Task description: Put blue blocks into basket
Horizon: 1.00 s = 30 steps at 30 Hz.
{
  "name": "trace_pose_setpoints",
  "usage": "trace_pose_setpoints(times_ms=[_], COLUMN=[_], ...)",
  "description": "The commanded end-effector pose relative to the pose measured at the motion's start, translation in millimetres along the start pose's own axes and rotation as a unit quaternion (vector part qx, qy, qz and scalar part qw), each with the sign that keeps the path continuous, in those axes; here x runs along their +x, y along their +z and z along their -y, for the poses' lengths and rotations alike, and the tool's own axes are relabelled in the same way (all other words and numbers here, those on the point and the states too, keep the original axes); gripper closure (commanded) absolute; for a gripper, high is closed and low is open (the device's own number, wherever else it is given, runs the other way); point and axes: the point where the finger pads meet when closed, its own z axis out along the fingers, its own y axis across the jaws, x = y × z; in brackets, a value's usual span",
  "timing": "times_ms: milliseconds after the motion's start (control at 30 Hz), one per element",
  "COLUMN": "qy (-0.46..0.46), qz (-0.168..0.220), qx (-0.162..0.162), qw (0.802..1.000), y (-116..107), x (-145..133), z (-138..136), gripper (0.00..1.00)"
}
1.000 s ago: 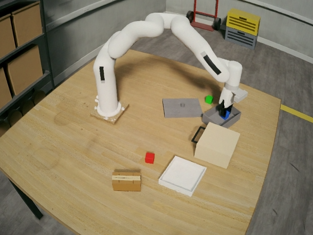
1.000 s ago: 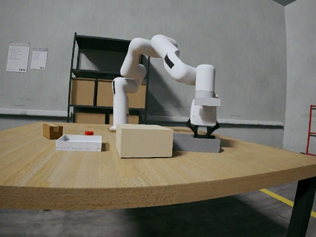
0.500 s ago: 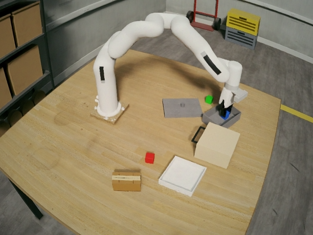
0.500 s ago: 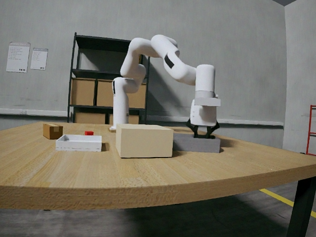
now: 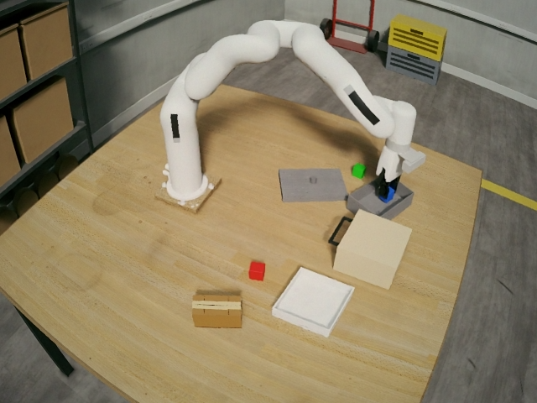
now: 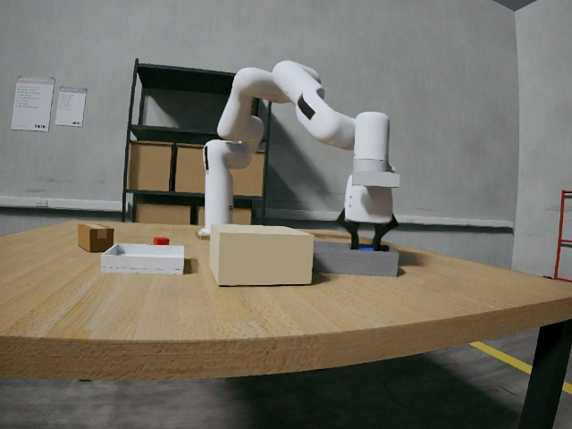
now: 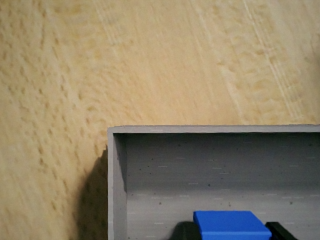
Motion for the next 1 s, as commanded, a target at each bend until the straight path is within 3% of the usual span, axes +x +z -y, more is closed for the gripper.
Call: trace_pose_setpoints(times_ms=[0, 967], qy=[0.0, 0.0], qz=[-0.002, -0.002], qx=[0.002, 0.002], qw=[1.0, 1.0], y=[-8.8, -116.2], x=[1.2, 0.8], z=[1.3, 0.9], gripper=[1.0, 1.0])
